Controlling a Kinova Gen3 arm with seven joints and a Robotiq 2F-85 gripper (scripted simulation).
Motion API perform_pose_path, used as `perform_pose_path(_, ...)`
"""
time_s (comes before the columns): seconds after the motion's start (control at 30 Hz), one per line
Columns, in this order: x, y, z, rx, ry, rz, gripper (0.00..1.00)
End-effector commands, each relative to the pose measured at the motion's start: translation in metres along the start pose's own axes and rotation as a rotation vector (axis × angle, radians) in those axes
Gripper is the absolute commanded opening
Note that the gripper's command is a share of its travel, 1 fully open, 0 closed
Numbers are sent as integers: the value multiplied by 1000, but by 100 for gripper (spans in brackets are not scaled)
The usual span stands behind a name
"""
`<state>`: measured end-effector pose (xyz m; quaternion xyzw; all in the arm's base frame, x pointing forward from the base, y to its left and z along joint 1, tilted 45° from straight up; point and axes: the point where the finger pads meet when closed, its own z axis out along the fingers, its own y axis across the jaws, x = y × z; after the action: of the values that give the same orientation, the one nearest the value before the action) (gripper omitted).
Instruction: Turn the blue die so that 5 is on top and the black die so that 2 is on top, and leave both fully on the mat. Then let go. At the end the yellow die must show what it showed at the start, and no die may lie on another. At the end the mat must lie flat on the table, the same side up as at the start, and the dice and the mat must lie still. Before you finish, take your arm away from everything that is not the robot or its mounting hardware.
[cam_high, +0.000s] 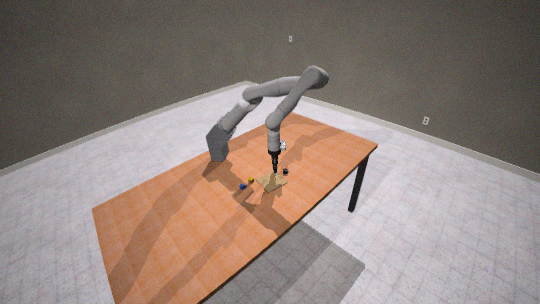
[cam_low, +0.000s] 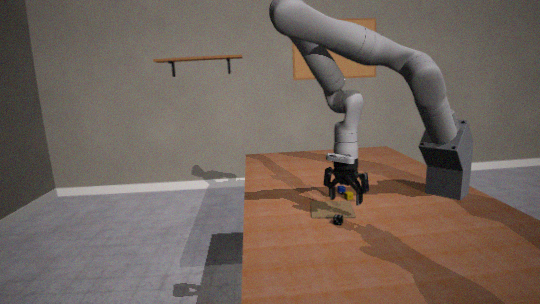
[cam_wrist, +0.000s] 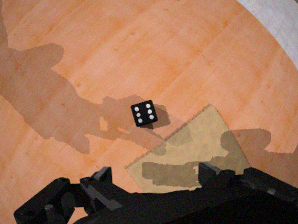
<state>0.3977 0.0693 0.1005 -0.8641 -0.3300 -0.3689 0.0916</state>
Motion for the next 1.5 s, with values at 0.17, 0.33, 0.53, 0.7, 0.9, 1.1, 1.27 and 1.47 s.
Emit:
perform_pose_path(0.17,-5,-3,-1,5,-13,3,100)
perform_pose_path(0.33,-5,-3,-1,5,-13,3,100)
perform_pose_path(0.53,-5,-3,-2,5,-13,3,100)
perform_pose_path(0.7,-5,-3,-3,5,-13,3,100)
perform_pose_path(0.9,-5,-3,-10,7,-16,3,100)
perform_pose_path(1.1,-3,-1,-20,7,-19,2,100)
perform_pose_path(1.27,-3,-1,-25,9,-20,1,100)
perform_pose_path(1.47,-4,0,-32,14,-18,3,100)
